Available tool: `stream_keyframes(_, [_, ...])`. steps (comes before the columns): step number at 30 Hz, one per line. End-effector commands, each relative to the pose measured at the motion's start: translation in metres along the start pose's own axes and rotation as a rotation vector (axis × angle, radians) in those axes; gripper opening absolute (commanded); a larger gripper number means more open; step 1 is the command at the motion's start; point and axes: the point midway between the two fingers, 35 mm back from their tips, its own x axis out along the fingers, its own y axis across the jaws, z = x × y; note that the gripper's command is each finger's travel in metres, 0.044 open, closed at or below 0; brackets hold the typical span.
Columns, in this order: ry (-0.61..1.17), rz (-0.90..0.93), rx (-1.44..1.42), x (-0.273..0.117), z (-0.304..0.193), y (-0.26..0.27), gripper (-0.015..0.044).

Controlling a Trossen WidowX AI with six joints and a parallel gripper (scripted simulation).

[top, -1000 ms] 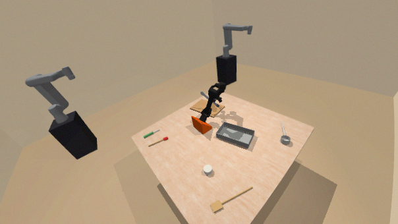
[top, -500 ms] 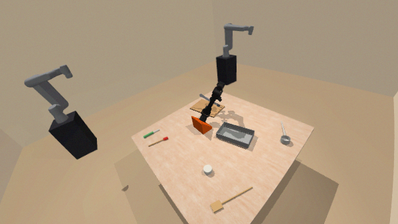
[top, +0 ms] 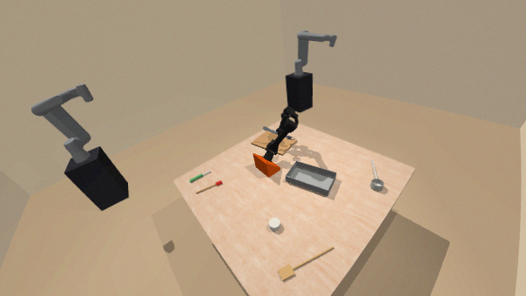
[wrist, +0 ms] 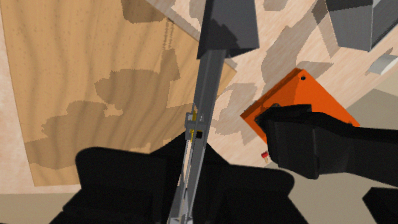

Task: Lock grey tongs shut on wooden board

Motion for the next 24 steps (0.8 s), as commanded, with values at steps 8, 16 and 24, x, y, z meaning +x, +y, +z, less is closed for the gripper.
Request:
stream_keyframes(8, [-0.101, 0.085, 0.017, -0.004, -0.003, 0.011, -0.015])
stream_keyframes(16, [-0.157, 0.164, 0.028, -0.008, -0.007, 0.02, -0.015])
stream_keyframes(24, [-0.194, 0.257, 0.041, -0.014, -0.014, 0.028, -0.015])
